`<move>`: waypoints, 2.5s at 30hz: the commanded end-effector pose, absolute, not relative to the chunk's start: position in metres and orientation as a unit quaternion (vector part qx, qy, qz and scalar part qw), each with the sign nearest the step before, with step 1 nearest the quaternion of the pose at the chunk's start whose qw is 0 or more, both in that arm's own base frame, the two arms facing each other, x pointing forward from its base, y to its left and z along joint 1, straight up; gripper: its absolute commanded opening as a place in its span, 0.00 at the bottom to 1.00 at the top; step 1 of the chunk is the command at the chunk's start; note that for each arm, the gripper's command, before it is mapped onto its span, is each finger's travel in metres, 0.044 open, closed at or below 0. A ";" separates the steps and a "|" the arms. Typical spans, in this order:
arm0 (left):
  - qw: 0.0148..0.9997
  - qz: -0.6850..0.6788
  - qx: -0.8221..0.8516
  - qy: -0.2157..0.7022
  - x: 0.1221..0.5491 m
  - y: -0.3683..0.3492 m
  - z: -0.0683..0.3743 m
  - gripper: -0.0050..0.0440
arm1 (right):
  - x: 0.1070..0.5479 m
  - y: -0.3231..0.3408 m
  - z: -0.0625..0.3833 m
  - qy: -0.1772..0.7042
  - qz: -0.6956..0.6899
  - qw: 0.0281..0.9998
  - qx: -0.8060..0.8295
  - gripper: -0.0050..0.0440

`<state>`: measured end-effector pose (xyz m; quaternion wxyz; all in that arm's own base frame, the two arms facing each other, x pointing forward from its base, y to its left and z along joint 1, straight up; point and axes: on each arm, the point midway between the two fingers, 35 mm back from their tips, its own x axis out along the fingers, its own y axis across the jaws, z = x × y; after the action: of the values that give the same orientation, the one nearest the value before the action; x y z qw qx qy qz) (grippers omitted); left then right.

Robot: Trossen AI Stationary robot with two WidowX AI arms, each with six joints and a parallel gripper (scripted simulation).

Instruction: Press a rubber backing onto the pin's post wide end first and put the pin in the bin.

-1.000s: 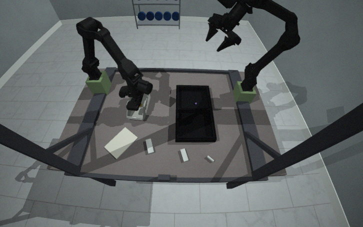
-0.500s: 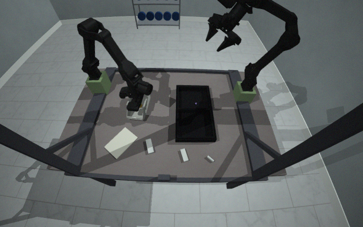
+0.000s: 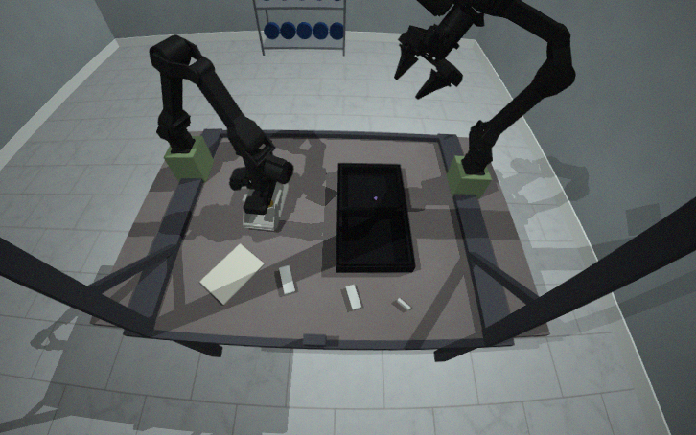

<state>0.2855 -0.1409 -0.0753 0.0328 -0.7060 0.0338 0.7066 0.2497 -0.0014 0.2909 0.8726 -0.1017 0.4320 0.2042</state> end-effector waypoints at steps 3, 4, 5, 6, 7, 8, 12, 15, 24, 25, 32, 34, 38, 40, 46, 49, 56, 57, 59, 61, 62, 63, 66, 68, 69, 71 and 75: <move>0.030 0.699 -0.714 0.037 0.290 -0.143 -0.069 0.15 | 0.249 -0.001 0.295 0.426 0.203 0.875 -0.105 1.00; 0.030 0.699 -0.714 0.037 0.290 -0.143 -0.069 0.20 | 0.249 -0.001 0.295 0.426 0.203 0.875 -0.105 1.00; 0.030 0.699 -0.714 0.037 0.290 -0.143 -0.069 0.25 | 0.249 -0.001 0.295 0.426 0.203 0.875 -0.105 1.00; 0.030 0.699 -0.714 0.037 0.290 -0.143 -0.069 0.29 | 0.249 -0.001 0.295 0.426 0.203 0.875 -0.105 1.00; 0.030 0.699 -0.714 0.037 0.290 -0.143 -0.069 0.29 | 0.249 -0.001 0.295 0.426 0.203 0.875 -0.105 1.00; 0.030 0.699 -0.714 0.037 0.290 -0.143 -0.069 0.29 | 0.249 -0.001 0.295 0.426 0.203 0.875 -0.105 1.00; 0.030 0.699 -0.714 0.037 0.290 -0.143 -0.069 0.29 | 0.249 -0.001 0.295 0.426 0.203 0.875 -0.105 1.00; 0.027 0.692 -0.720 0.040 0.295 -0.146 -0.057 0.29 | 0.249 -0.001 0.295 0.426 0.203 0.875 -0.105 1.00; 0.027 0.692 -0.720 0.040 0.294 -0.145 -0.029 0.29 | 0.249 -0.001 0.295 0.426 0.203 0.875 -0.105 1.00; 0.027 0.692 -0.720 0.040 0.294 -0.145 -0.020 0.29 | 0.249 -0.001 0.295 0.426 0.203 0.875 -0.105 1.00; 0.027 0.692 -0.720 0.040 0.293 -0.144 0.025 0.29 | 0.249 -0.001 0.295 0.426 0.203 0.875 -0.105 1.00; 0.024 0.695 -0.718 0.034 0.290 -0.143 0.023 0.38 | 0.249 -0.001 0.295 0.426 0.203 0.875 -0.105 1.00; -0.010 0.691 -0.723 0.004 0.290 -0.142 0.024 0.58 | 0.249 -0.001 0.295 0.426 0.203 0.875 -0.105 1.00; -0.049 0.688 -0.723 -0.033 0.287 -0.140 0.023 0.68 | 0.249 -0.001 0.295 0.426 0.203 0.875 -0.105 1.00; -0.142 0.669 -0.721 -0.110 0.285 -0.139 0.026 0.87 | 0.249 -0.001 0.295 0.426 0.203 0.875 -0.105 1.00; -0.202 0.653 -0.713 -0.158 0.283 -0.139 0.027 1.00 | 0.249 -0.001 0.295 0.426 0.203 0.875 -0.105 1.00; -0.321 0.611 -0.681 -0.247 0.280 -0.138 0.030 1.00 | 0.249 -0.001 0.295 0.426 0.203 0.875 -0.105 1.00; -0.337 0.603 -0.675 -0.259 0.279 -0.138 0.031 1.00 | 0.249 -0.001 0.295 0.426 0.203 0.875 -0.105 1.00; -0.371 0.588 -0.661 -0.283 0.278 -0.138 0.031 1.00 | 0.249 -0.001 0.295 0.426 0.203 0.875 -0.105 1.00; -0.387 0.580 -0.653 -0.294 0.278 -0.138 0.032 1.00 | 0.249 -0.001 0.295 0.426 0.203 0.875 -0.105 1.00; -0.387 0.580 -0.653 -0.294 0.278 -0.138 0.032 1.00 | 0.249 -0.001 0.295 0.426 0.203 0.875 -0.105 1.00; -0.408 0.570 -0.643 -0.309 0.277 -0.138 0.032 1.00 | 0.249 -0.001 0.295 0.426 0.203 0.875 -0.105 1.00; -0.466 0.538 -0.609 -0.349 0.275 -0.138 0.033 1.00 | 0.249 -0.001 0.295 0.426 0.203 0.875 -0.105 1.00; -0.497 0.520 -0.589 -0.369 0.274 -0.138 0.034 1.00 | 0.249 -0.001 0.295 0.426 0.203 0.875 -0.105 1.00; -0.511 0.511 -0.578 -0.378 0.273 -0.138 0.034 1.00 | 0.249 -0.001 0.295 0.426 0.203 0.875 -0.105 1.00; -0.540 0.492 -0.556 -0.397 0.272 -0.138 0.035 1.00 | 0.249 -0.001 0.295 0.426 0.203 0.875 -0.105 1.00; -0.595 0.451 -0.507 -0.431 0.270 -0.138 0.036 1.00 | 0.249 -0.001 0.295 0.426 0.203 0.875 -0.105 1.00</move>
<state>0.2698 -0.1367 0.0280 -0.5433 -0.5400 -0.4129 0.4928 0.2497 -0.0014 0.2909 0.8726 -0.1017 0.4320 0.2042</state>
